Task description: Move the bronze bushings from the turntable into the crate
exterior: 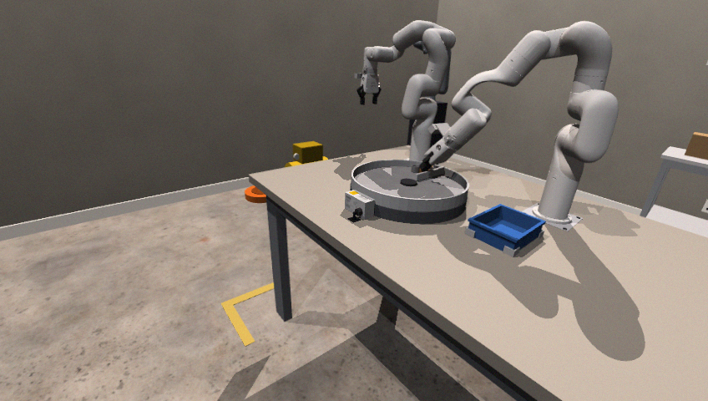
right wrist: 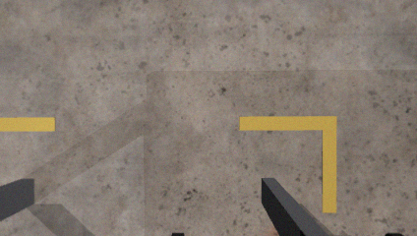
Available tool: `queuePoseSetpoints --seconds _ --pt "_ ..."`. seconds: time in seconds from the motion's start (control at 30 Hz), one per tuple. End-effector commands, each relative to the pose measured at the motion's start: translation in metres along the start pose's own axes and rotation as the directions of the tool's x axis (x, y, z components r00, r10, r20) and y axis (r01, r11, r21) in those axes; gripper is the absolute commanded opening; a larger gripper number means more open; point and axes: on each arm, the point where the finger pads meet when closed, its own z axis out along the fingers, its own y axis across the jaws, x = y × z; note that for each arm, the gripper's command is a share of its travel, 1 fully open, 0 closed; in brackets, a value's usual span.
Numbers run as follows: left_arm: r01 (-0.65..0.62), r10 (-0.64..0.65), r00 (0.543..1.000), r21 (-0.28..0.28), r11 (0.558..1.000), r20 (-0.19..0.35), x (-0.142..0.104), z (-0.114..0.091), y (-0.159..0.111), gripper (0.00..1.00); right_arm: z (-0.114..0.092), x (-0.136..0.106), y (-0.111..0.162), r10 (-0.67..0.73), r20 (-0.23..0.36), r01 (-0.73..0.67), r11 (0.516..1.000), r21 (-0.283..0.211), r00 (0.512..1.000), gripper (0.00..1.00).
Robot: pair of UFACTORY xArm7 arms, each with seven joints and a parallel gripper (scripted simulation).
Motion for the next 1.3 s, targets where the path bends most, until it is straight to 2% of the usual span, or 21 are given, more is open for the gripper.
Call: queuePoseSetpoints --seconds 0.0,0.37,0.9,1.27 --pt "-0.001 0.001 1.000 0.000 1.000 -0.002 0.001 0.000 0.000 0.00 -0.002 0.001 0.000 0.000 -0.005 0.000 1.000 0.000 1.000 1.00" --pt "-0.001 0.001 1.000 0.000 1.000 -0.002 0.004 -0.004 0.000 0.00 -0.002 0.001 0.000 0.000 -0.005 0.000 1.000 0.000 1.000 1.00" --pt "-0.001 0.001 1.000 0.000 1.000 -0.002 0.038 -0.044 0.000 0.00 -0.002 0.001 0.000 0.000 -0.005 0.000 1.000 0.000 1.000 1.00" --pt "-0.001 0.001 1.000 0.000 1.000 -0.002 0.039 -0.046 0.000 0.00 -0.002 0.001 0.000 0.000 -0.005 0.000 1.000 0.000 1.000 1.00"
